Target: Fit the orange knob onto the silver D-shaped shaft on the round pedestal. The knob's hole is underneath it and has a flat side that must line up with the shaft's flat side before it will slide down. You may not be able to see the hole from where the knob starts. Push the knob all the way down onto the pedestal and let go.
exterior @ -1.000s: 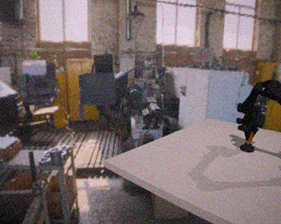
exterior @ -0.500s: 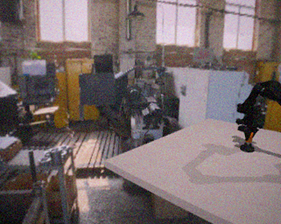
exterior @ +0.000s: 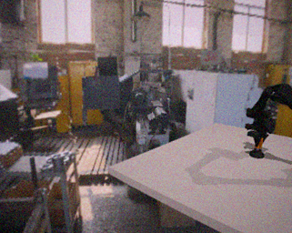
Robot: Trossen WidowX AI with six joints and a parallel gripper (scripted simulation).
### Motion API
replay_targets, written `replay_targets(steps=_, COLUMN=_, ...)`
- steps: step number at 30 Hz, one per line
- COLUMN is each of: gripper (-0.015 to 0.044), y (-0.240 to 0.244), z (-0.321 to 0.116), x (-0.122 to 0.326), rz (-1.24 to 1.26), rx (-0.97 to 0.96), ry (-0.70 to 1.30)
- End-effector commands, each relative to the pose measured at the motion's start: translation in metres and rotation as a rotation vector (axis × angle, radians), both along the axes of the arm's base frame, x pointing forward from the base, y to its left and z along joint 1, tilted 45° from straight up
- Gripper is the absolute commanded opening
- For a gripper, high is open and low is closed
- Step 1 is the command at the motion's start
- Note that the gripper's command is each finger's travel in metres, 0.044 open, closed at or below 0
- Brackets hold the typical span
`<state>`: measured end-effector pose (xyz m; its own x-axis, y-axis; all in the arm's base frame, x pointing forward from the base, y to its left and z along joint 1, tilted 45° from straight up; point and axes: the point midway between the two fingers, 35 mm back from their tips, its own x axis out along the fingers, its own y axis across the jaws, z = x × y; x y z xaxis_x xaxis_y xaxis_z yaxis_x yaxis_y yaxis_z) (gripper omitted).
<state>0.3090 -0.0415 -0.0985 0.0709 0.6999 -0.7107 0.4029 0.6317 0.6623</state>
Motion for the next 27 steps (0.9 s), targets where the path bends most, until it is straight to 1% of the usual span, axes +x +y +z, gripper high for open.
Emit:
replay_targets(steps=1, gripper=0.0000, y=0.0019, z=-0.0012, x=0.0010, rz=-0.003, rx=0.005, ry=-0.002)
replay_targets(steps=13, gripper=0.0000, y=0.0082, z=-0.0073, x=0.0005, rz=-0.065, rx=0.011, ry=0.059)
replay_targets(steps=27, gripper=0.0000, y=0.0094, z=-0.0095, x=0.0007, rz=-0.051, rx=0.004, ry=0.048)
